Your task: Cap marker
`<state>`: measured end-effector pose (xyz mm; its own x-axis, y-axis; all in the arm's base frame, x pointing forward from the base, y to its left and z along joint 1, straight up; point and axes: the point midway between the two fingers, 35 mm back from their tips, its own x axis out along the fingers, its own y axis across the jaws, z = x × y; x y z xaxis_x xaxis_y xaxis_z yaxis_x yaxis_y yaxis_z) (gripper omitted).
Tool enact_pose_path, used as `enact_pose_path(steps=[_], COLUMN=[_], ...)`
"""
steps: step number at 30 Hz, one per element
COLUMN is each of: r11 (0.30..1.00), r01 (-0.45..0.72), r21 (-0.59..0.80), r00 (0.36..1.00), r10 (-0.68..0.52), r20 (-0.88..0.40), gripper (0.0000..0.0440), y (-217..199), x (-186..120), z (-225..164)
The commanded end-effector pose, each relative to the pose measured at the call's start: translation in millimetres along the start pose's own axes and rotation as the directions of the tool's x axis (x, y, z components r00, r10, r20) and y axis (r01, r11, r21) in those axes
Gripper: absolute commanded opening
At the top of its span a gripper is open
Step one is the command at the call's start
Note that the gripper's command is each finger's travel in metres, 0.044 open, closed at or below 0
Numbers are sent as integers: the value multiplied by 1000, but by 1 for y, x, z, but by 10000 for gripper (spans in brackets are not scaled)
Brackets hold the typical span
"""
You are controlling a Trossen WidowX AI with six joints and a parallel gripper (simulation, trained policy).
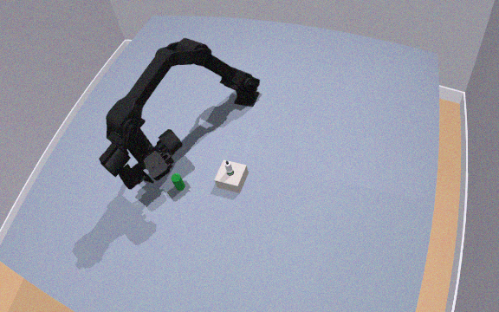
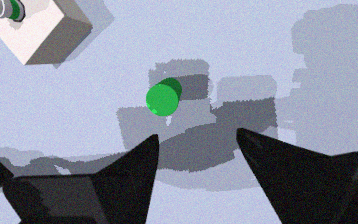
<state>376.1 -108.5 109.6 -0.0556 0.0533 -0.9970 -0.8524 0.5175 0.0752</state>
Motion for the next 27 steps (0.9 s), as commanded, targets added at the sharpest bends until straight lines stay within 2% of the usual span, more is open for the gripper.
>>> enact_pose_path(steps=[1,12,27], r11=[999,994,979], r01=[-30,-77,-127], r21=[-16,-82,-157], r00=[999,996,991], r10=[30,74,119], r20=[-15,-40,-61], gripper=[298,286,255], y=[7,21,28], x=[7,20,54], z=[8,21,21])
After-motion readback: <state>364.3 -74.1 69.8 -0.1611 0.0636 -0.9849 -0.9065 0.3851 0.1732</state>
